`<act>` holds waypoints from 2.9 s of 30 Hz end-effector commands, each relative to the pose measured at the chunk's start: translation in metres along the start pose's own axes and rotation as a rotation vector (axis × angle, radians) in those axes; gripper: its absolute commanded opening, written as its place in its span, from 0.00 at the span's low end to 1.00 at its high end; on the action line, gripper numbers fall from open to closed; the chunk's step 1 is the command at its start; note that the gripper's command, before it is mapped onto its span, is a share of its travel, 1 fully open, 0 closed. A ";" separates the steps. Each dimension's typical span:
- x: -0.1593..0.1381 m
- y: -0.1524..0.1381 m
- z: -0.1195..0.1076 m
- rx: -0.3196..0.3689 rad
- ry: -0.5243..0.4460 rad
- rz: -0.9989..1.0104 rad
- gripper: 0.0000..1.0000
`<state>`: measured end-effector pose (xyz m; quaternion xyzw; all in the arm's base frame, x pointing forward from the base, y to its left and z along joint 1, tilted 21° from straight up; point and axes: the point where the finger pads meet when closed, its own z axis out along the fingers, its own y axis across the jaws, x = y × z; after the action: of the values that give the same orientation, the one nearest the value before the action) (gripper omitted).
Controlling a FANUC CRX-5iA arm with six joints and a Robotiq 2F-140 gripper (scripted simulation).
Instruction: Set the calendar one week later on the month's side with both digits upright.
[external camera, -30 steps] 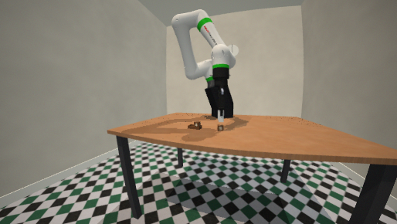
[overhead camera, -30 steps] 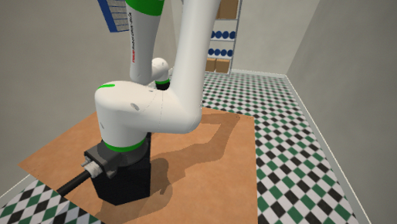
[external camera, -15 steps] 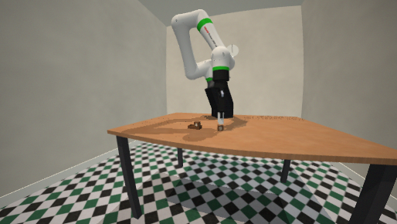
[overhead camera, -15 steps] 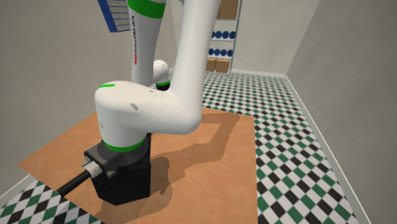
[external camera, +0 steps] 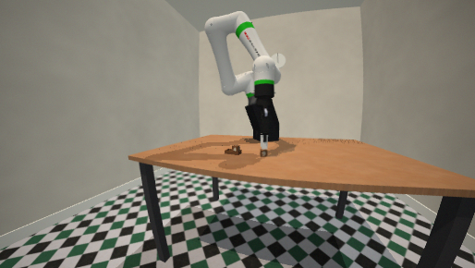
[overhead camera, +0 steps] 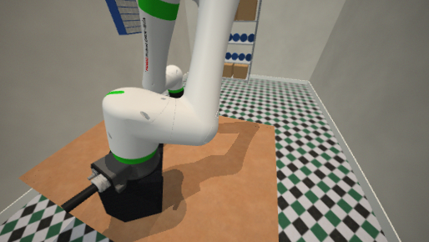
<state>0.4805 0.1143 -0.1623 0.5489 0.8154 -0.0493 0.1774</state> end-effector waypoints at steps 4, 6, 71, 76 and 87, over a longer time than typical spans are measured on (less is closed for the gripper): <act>0.000 0.000 0.000 0.000 0.000 0.000 0.29; 0.000 0.000 0.000 0.000 0.000 0.000 0.29; 0.000 0.000 0.030 0.000 0.000 0.000 0.29; 0.000 0.000 0.030 0.000 0.000 0.000 0.29; 0.000 0.000 0.030 0.000 0.000 0.000 0.29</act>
<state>0.4876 0.1060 -0.1904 0.5489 0.8154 -0.0493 0.1774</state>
